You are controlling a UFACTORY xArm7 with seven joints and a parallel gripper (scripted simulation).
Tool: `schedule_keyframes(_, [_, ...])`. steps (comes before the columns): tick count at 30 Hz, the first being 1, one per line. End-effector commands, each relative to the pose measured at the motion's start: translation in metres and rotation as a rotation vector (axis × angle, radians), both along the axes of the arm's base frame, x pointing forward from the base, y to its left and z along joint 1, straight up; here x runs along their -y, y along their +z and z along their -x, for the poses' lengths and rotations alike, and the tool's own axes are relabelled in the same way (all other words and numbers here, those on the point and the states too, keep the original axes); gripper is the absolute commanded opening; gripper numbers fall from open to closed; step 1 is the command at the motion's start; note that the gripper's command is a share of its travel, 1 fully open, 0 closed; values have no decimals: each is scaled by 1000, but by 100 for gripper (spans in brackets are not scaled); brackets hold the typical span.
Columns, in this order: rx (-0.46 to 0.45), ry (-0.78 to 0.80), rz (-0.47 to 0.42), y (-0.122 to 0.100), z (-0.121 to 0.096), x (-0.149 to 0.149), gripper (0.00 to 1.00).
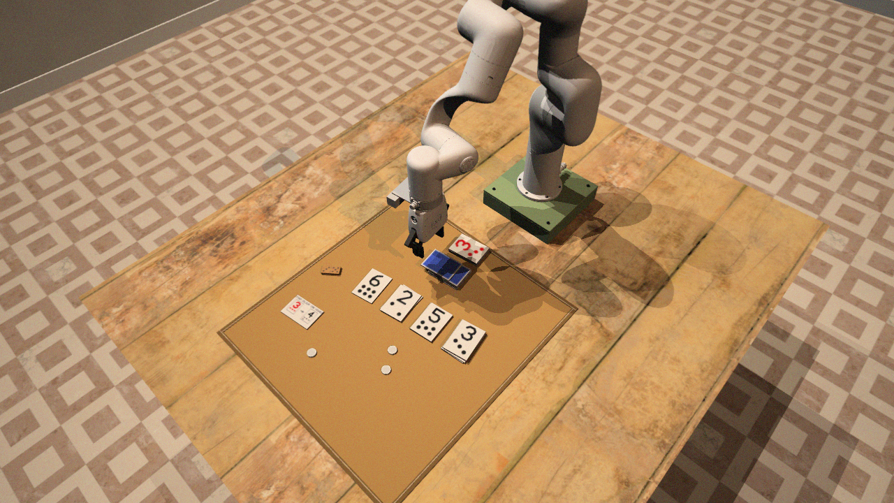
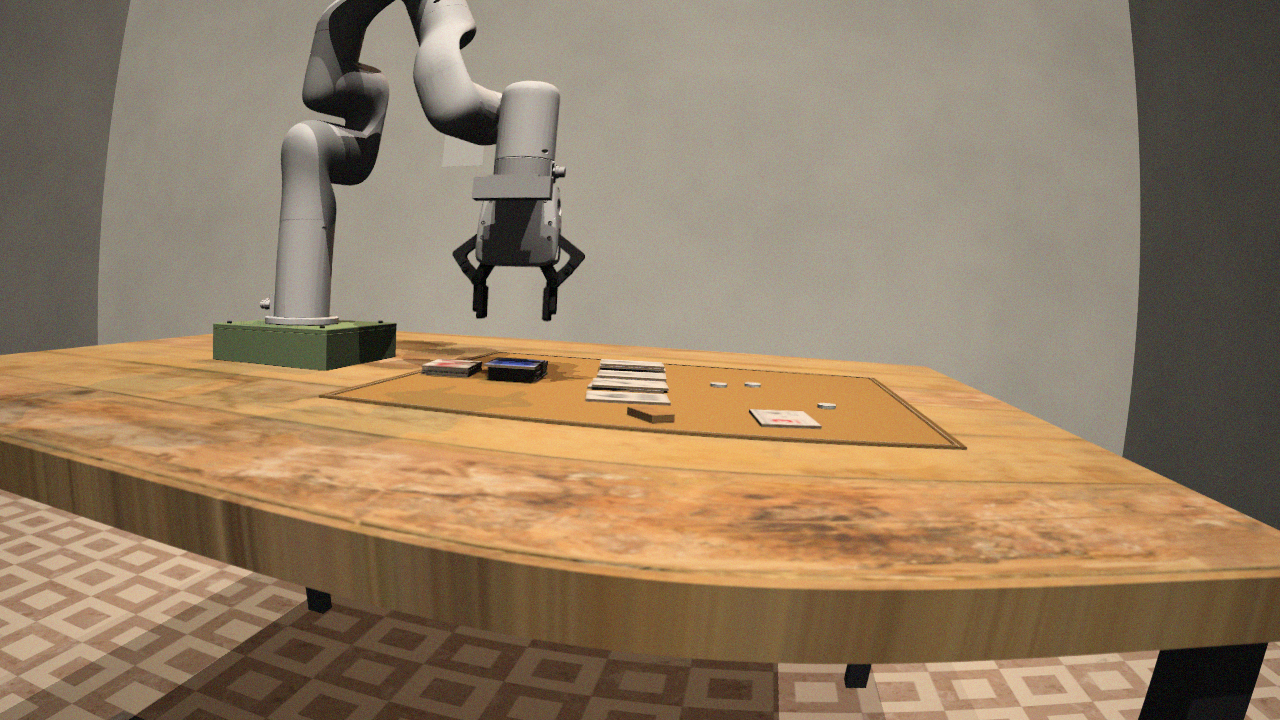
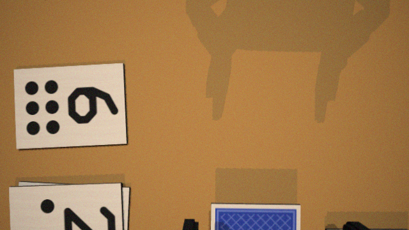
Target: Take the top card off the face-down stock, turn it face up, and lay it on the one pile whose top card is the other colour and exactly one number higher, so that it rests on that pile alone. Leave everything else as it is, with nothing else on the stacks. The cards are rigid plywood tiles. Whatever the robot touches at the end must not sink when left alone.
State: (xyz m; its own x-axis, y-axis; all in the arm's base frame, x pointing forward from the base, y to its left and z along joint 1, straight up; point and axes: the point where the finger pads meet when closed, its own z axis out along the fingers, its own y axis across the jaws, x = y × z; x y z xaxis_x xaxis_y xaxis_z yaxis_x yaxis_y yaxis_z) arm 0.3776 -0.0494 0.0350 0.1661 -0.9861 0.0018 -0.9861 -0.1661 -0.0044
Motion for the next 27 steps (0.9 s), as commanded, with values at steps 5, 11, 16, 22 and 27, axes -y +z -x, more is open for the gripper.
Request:
schedule_keyframes(5, [-13,5,-22,11,2,4,87])
schedule_keyframes(11, [-25,5,-99,10,2,6,87])
schedule_keyframes(16, [-34,6,-161,10,1,7,87])
schedule_keyframes(22, [-57,6,-300,10,1,9,87])
schedule_keyframes(27, [-69,6,-375,9,1,10,87])
